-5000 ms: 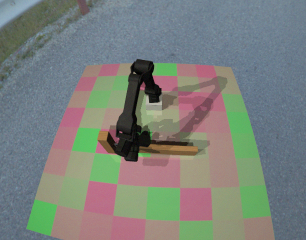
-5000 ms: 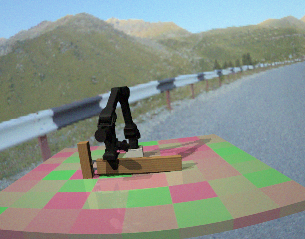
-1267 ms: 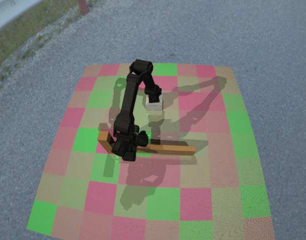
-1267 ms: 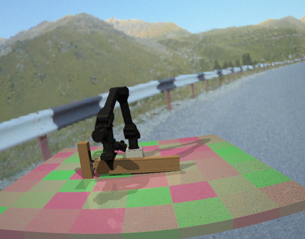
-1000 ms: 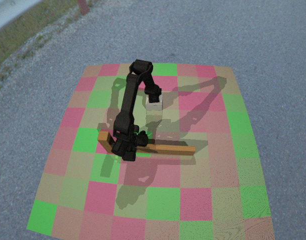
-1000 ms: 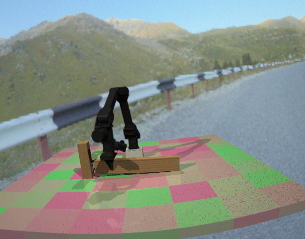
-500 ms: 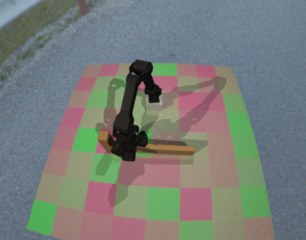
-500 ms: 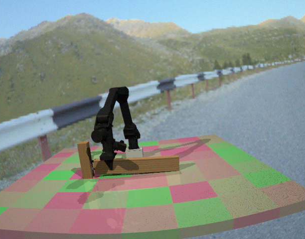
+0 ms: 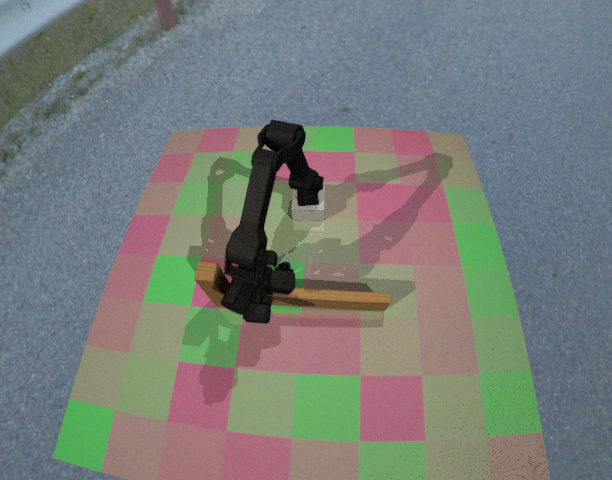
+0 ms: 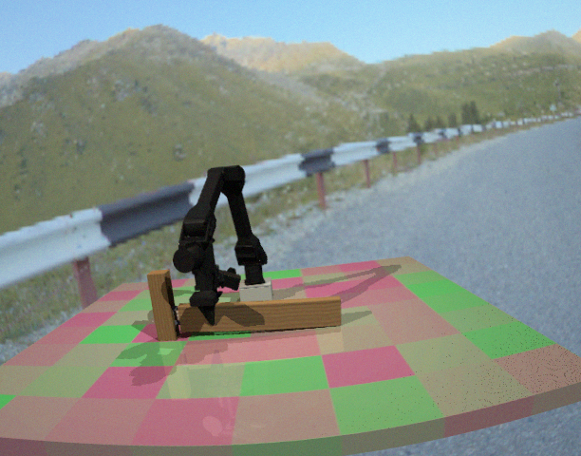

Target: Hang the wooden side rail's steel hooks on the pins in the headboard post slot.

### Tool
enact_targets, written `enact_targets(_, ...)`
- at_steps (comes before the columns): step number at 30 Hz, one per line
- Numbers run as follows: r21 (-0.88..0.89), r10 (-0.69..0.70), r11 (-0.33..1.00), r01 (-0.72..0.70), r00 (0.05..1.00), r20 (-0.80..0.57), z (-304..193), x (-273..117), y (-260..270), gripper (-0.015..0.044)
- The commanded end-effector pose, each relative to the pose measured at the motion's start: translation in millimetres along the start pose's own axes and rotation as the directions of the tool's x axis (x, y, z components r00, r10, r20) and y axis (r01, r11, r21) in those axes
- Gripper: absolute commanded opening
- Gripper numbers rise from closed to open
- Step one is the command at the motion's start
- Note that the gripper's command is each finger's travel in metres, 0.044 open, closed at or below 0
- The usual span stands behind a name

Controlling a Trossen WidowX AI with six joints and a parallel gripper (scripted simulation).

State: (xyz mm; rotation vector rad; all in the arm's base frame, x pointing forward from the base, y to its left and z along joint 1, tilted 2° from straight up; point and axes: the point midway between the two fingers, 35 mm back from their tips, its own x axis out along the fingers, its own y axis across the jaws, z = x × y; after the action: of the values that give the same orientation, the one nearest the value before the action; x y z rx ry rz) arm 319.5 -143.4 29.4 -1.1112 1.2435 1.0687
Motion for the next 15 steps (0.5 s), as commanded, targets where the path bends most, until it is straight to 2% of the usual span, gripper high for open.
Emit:
enact_targets(1,-0.003,-0.015,1.000,0.015,1.000,-0.007,-2.0,-4.7,-4.1,0.0000)
enact_targets(15,-0.003,-0.015,1.000,0.015,1.000,-0.007,-3.5,-5.0,-3.1,0.0000)
